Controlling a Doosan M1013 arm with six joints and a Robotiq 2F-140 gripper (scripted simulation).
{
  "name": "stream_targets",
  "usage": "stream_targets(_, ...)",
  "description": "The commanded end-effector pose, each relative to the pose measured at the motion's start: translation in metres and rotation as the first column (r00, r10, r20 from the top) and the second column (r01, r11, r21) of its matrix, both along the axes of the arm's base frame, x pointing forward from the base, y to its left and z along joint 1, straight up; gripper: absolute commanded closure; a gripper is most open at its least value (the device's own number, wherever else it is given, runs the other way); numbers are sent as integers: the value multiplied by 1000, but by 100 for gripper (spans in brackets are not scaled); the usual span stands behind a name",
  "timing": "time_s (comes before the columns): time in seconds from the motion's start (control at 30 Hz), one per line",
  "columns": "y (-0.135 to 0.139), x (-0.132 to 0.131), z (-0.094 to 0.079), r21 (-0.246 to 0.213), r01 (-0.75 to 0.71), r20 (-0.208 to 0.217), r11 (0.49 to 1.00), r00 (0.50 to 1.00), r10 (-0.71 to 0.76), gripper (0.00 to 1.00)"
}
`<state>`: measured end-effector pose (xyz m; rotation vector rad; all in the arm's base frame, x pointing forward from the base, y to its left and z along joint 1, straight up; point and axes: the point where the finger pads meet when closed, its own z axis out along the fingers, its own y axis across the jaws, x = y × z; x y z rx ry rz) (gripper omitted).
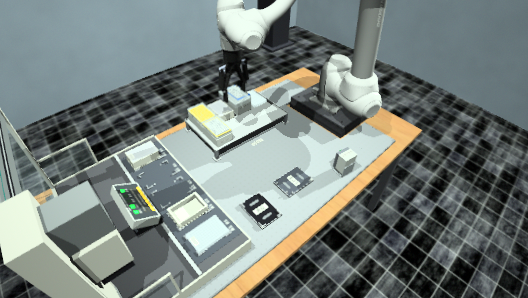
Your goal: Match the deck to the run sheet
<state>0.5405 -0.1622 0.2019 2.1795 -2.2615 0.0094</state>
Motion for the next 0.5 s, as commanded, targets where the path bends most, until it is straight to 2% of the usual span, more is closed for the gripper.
stream_targets(0.0,0,0,-3,0,0,1,1000,1000,0,90)
stream_targets(0.47,0,0,-23,0,0,1,1000,1000,0,90)
